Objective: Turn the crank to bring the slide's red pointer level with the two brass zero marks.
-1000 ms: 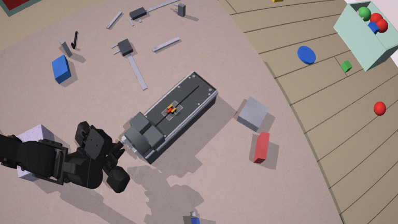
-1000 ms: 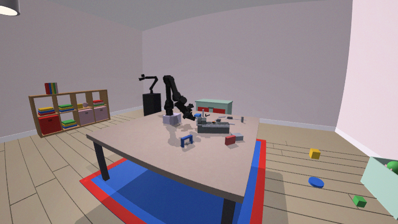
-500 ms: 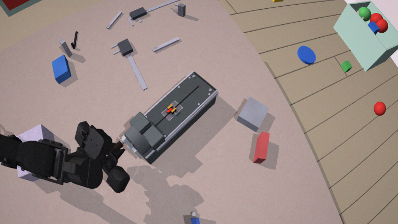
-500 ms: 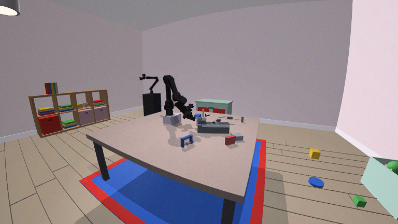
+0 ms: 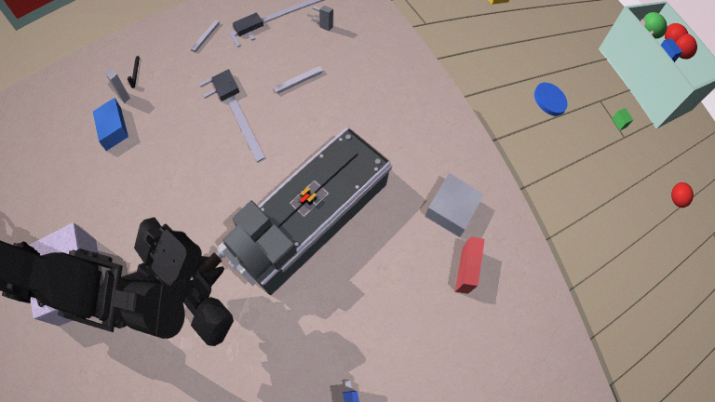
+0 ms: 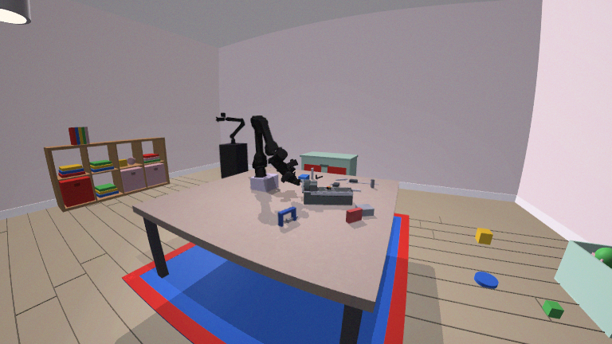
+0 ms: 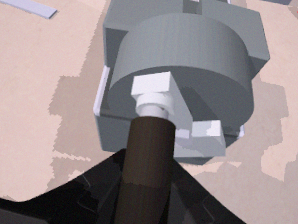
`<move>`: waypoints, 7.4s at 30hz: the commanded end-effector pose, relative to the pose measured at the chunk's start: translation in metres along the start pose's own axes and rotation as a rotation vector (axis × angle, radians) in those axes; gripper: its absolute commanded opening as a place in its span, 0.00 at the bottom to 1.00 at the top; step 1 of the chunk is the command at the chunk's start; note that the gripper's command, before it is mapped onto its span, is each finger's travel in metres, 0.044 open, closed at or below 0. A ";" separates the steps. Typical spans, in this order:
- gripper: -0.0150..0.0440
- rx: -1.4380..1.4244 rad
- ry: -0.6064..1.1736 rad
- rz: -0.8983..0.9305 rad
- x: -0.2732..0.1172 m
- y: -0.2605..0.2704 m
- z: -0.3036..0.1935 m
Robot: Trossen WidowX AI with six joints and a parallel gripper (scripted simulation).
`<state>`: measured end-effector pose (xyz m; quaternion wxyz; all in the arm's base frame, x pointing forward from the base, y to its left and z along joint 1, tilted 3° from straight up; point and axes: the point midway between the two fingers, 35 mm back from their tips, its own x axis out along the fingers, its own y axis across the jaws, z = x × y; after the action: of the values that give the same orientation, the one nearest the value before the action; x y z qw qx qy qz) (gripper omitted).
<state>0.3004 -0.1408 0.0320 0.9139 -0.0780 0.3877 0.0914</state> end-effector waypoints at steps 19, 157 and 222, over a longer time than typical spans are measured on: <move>0.25 0.009 0.006 0.026 0.004 0.009 -0.004; 0.25 0.009 0.006 0.026 0.010 0.012 -0.008; 0.25 0.009 0.006 0.026 0.019 0.017 -0.016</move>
<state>0.2992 -0.1292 0.0138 0.9149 -0.0748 0.3844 0.0986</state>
